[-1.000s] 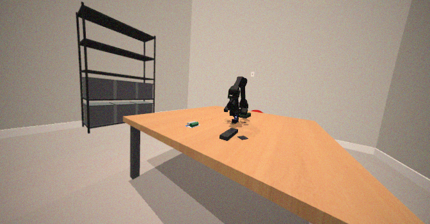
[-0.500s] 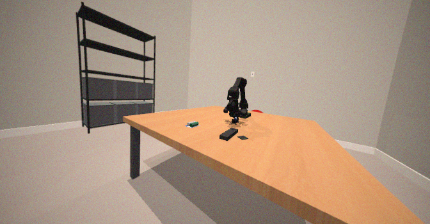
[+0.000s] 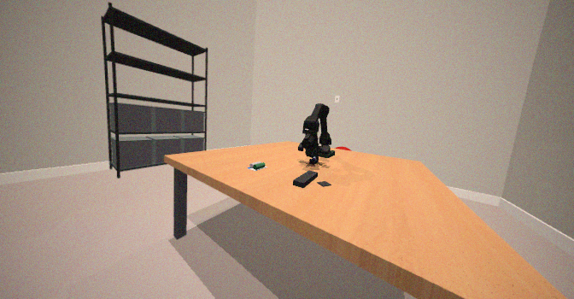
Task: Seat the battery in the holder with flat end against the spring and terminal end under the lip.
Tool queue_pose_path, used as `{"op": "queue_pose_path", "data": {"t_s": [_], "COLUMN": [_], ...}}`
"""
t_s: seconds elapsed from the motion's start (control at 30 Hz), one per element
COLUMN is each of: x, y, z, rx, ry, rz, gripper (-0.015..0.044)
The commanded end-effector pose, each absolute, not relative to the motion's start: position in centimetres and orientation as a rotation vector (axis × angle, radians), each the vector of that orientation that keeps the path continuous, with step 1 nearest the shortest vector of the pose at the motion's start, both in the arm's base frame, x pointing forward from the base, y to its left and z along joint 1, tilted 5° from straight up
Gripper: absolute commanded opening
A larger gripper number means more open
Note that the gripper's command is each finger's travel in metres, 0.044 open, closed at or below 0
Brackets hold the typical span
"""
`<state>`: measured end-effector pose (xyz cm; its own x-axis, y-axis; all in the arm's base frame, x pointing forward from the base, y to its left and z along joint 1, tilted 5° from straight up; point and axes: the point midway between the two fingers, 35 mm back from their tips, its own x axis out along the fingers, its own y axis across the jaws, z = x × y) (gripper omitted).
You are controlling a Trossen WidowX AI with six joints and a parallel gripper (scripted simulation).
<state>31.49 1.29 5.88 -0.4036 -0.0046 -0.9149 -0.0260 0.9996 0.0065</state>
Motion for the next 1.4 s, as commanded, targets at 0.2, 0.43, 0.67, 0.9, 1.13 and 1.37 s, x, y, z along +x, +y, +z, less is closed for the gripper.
{"op": "queue_pose_path", "data": {"t_s": [0.2, 0.43, 0.67, 0.9, 1.13, 1.37], "x": [32.44, 32.65, 32.8, 32.84, 32.8, 32.74], "y": [1.29, 1.3, 1.31, 1.31, 1.31, 1.3], "z": [5.96, 5.99, 6.0, 6.0, 5.94, 5.85], "rx": [-0.025, -0.025, -0.025, -0.025, -0.024, -0.024], "ry": [1.965, 1.965, 1.966, 1.966, 1.945, 1.911], "rz": [0.025, 0.025, 0.025, 0.025, 0.026, 0.026], "gripper": [0.0075, 0.0075, 0.0075, 0.0075, 0.0075, 0.0075]}}
